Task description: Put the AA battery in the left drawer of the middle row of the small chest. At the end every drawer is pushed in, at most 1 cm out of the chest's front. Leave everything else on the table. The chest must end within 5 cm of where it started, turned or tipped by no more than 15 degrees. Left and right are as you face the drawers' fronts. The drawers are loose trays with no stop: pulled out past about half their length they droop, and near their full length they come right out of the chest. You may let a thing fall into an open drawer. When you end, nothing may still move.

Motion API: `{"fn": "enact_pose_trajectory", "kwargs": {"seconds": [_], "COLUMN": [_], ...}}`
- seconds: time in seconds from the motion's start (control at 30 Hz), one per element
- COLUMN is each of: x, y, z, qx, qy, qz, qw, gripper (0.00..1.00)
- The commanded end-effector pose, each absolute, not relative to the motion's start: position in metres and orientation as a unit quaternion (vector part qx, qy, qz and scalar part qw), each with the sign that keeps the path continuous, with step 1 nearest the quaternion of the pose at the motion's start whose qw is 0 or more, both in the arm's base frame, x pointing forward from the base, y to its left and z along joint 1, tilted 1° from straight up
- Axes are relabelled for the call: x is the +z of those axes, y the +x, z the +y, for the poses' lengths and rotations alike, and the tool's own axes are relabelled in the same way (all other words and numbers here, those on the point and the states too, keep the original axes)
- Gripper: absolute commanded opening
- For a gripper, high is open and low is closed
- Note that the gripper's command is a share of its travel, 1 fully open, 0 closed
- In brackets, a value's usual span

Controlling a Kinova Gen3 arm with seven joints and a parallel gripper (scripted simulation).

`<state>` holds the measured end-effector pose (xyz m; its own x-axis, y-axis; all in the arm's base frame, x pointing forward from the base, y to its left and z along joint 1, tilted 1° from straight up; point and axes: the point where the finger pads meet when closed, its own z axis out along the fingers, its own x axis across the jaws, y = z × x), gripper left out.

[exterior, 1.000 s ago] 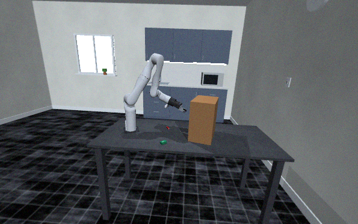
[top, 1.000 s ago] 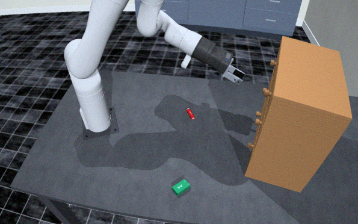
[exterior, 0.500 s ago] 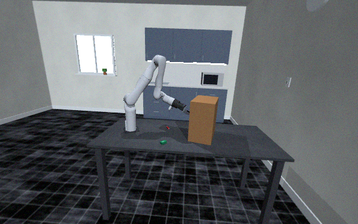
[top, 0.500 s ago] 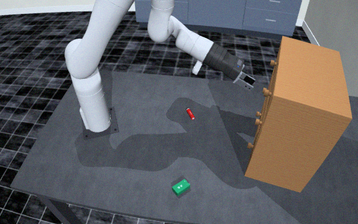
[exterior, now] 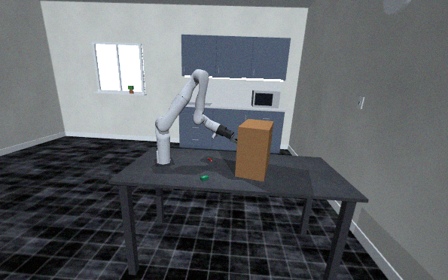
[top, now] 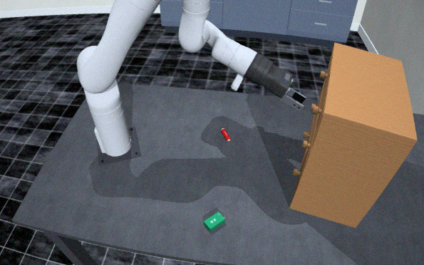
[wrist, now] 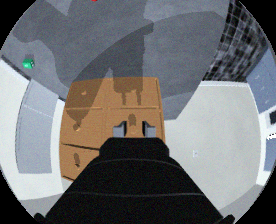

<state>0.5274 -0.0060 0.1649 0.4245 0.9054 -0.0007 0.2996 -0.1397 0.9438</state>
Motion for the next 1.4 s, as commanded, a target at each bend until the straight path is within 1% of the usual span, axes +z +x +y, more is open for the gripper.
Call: {"fn": "enact_pose_trajectory", "kwargs": {"seconds": [0.0,1.37], "x": [0.1646,0.1634], "y": [0.5289,0.5282], "z": [-0.0072,-0.0111], "qx": [0.309,0.307], "qy": [0.687,0.687], "qz": [0.440,0.441], "qw": [0.489,0.489], "gripper": [0.67,0.67]}}
